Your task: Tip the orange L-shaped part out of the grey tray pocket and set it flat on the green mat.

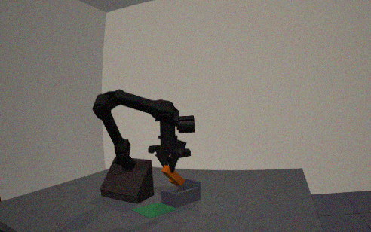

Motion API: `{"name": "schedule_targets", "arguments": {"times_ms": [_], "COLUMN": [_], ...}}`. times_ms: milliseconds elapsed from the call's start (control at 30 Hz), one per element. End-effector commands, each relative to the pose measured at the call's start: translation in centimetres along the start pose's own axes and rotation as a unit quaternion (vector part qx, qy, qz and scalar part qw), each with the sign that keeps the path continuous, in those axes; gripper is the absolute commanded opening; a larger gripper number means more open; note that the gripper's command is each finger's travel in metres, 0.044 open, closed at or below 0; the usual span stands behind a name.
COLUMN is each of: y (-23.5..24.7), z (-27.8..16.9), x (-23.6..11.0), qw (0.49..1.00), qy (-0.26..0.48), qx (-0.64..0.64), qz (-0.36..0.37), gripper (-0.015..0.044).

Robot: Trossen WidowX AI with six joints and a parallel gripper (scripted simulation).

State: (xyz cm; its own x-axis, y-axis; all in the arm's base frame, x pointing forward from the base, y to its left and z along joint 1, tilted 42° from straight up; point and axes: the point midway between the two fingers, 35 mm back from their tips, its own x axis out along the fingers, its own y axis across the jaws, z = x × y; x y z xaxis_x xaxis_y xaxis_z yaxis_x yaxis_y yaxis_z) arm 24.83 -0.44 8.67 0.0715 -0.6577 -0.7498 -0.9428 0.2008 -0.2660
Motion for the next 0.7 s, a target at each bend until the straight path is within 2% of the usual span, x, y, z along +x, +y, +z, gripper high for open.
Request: {"name": "schedule_targets", "arguments": {"times_ms": [0,667], "y": [0.1,0.9], "z": [-1.6,-9.7], "x": [0.0,0.0], "qw": [1.0,1.0], "qy": [0.002,0.004], "qx": [-0.003,-0.003], "qz": [-0.001,-0.001], "gripper": [0.0,0.0]}}
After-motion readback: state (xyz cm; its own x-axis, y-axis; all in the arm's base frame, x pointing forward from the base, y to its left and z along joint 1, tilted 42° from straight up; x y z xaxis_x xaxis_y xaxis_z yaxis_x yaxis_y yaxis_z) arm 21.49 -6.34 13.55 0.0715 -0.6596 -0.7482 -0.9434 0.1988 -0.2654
